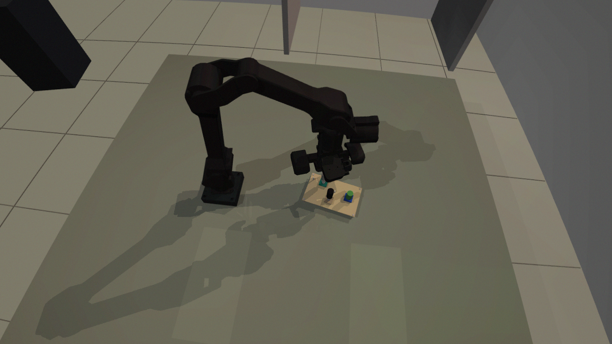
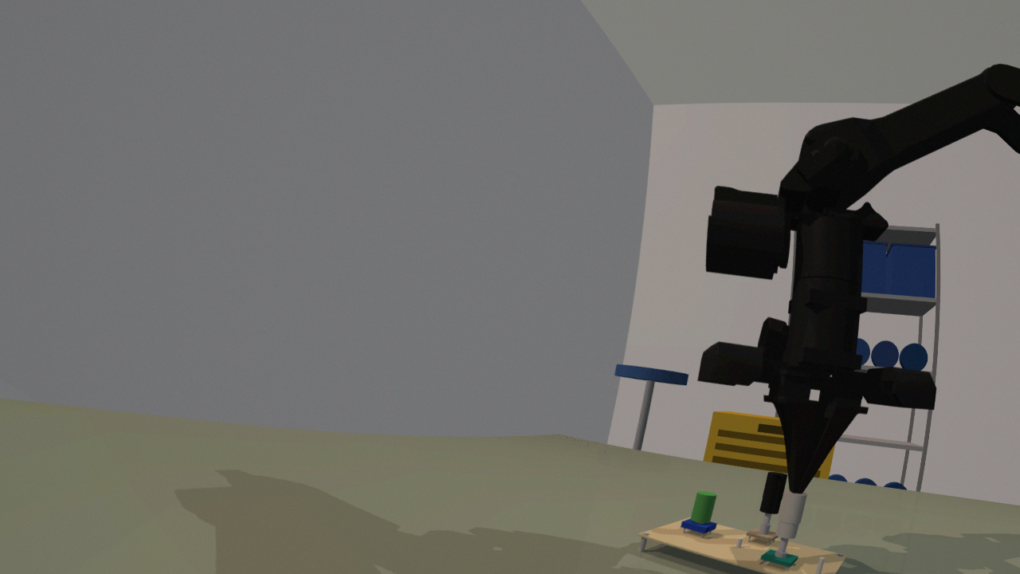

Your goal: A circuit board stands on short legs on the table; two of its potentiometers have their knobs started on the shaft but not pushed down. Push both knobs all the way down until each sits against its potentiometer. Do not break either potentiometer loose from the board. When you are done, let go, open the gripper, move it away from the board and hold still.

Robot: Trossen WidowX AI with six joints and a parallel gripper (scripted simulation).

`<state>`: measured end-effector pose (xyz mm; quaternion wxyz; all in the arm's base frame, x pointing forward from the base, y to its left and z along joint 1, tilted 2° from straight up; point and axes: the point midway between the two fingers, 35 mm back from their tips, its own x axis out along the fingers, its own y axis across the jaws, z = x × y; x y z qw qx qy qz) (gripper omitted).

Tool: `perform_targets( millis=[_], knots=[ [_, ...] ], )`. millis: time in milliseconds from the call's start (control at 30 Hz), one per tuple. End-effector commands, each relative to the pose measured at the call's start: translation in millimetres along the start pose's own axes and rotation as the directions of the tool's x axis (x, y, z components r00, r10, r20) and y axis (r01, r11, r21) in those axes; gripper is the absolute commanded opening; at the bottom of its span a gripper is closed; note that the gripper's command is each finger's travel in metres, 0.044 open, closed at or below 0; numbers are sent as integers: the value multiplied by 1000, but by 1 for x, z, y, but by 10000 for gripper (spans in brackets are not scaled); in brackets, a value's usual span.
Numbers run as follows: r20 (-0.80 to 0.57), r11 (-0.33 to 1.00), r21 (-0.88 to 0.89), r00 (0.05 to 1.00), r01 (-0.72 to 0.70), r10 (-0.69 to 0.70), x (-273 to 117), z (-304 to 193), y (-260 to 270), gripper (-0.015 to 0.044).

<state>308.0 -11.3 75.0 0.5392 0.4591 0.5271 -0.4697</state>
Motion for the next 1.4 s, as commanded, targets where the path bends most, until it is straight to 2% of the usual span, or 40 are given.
perform_targets(
  millis=[0, 1367],
  knots=[
    [-6, 1000, 2, 1000, 4, -4, 4, -1, 0, 0],
    [-6, 1000, 2, 1000, 5, -5, 12, -1, 0, 0]
  ],
)
